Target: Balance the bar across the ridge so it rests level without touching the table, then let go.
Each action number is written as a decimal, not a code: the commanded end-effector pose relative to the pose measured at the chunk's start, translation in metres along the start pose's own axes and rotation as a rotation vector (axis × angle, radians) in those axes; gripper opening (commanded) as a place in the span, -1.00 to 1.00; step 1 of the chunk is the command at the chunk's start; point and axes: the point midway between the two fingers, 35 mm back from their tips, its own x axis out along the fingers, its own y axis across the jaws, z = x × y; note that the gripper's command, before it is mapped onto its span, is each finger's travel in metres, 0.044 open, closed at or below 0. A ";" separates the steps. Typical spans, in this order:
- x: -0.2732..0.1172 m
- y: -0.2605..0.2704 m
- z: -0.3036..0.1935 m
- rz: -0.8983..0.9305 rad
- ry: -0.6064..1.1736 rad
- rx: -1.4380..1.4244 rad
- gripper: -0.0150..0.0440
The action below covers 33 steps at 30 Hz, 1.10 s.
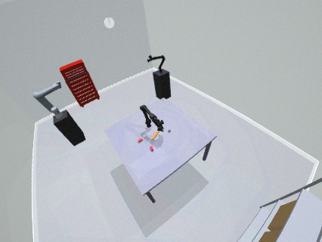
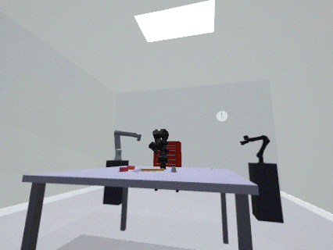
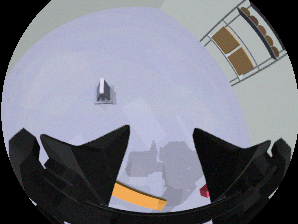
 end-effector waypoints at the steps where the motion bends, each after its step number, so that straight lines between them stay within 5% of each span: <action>1: 0.000 0.000 -0.005 0.008 0.032 0.110 0.58; 33: -0.007 0.022 -0.056 -0.045 0.372 1.133 0.58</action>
